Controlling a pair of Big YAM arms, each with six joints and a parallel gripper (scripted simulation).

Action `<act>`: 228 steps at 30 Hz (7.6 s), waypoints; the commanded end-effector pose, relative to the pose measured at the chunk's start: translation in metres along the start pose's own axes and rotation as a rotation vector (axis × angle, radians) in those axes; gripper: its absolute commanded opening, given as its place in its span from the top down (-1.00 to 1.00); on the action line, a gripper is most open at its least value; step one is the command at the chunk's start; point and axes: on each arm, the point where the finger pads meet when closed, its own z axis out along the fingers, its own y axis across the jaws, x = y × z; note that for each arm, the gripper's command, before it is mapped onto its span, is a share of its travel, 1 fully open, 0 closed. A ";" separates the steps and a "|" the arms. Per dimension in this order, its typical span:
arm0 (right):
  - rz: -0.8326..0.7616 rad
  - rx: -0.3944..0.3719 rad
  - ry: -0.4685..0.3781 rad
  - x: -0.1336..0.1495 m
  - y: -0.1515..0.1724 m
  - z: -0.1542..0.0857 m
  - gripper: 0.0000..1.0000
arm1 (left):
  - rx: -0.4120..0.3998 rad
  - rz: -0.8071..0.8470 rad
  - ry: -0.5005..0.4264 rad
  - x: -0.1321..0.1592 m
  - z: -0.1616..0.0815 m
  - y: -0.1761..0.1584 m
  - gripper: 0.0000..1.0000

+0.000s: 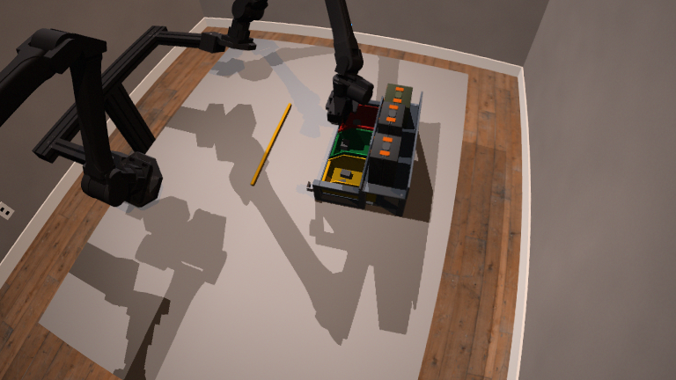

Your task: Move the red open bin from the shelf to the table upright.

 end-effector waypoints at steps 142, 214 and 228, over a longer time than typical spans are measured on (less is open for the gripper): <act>0.000 0.011 -0.048 -0.017 -0.004 -0.009 -1.00 | -0.086 -0.014 -0.038 -0.016 -0.064 0.029 1.00; 0.000 0.011 -0.048 -0.017 -0.004 -0.009 -1.00 | -0.089 -0.009 -0.040 -0.018 -0.061 0.012 1.00; 0.000 0.011 -0.048 -0.017 -0.004 -0.009 -1.00 | -0.079 -0.003 -0.038 -0.017 -0.056 -0.018 1.00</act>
